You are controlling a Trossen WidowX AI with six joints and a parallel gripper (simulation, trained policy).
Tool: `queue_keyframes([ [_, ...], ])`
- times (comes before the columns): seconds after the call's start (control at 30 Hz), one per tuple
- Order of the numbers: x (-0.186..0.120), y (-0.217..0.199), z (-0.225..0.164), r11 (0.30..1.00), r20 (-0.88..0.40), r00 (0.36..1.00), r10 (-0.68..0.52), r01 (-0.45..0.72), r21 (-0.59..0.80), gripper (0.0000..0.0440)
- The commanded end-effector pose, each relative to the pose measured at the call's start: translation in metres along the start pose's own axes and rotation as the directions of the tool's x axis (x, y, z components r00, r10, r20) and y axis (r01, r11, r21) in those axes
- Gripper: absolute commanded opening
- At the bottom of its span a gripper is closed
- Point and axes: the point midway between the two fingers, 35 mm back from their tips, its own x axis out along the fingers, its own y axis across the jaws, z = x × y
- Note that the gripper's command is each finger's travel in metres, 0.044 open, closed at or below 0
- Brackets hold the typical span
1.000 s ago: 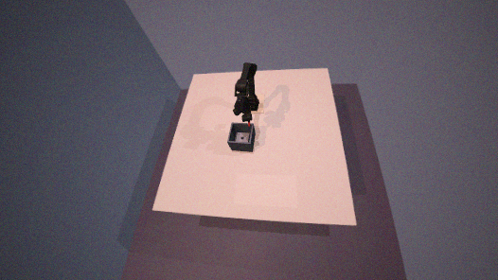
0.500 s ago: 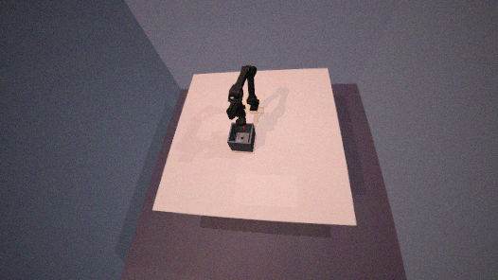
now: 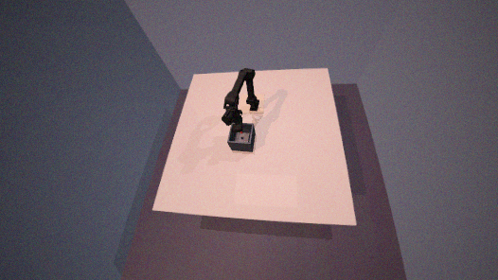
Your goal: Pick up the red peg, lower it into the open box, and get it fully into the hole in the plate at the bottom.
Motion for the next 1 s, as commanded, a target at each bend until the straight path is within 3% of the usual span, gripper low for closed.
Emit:
queue_keyframes([
  [0.0, 0.010, 0.000, 0.002, 1.000, -0.019, 1.000, -0.010, 0.010, -0.010, 0.0000],
  [0.83, 0.072, 0.008, 0.008, 0.992, -0.093, 0.995, -0.042, 0.030, -0.119, 0.0001],
  [0.97, 0.081, 0.004, 0.007, 0.989, -0.099, 0.993, -0.058, 0.043, -0.140, 0.0019],
])
